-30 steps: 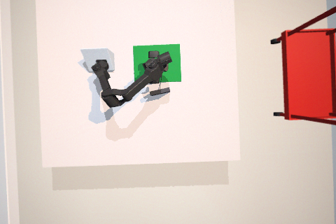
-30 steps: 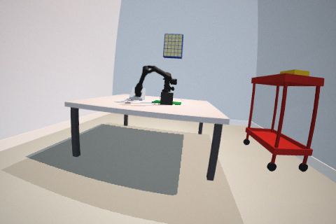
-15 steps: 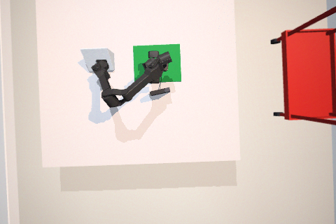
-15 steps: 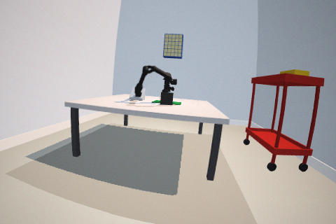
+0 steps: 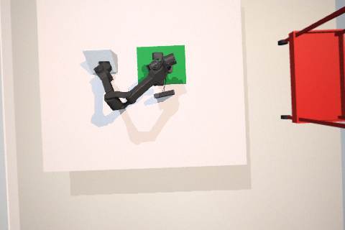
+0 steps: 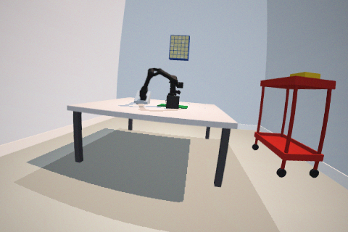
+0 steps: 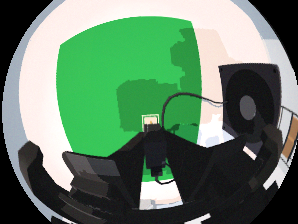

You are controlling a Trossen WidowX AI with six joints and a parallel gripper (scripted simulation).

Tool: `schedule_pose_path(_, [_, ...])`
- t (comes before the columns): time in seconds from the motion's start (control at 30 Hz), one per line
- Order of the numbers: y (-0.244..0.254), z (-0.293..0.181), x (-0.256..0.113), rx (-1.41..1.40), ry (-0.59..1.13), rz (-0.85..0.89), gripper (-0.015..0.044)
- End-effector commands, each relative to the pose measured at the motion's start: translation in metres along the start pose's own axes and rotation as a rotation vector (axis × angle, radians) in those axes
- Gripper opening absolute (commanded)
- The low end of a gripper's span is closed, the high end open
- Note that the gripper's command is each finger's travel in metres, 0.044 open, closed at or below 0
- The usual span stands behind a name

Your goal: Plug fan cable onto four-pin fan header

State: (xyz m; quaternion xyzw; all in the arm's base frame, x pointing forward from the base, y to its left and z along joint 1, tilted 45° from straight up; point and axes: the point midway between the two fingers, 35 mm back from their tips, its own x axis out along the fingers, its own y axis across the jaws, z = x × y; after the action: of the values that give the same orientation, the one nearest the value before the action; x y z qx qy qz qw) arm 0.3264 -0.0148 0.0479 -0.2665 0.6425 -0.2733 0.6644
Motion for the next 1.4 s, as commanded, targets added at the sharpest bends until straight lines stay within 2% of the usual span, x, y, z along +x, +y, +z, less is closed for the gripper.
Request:
schedule_pose_path(0.0, [0.000,0.000,0.001,-0.005,-0.001,-0.004,0.0000])
schedule_pose_path(1.37, [0.000,0.000,0.020,-0.005,-0.002,-0.004,0.0000])
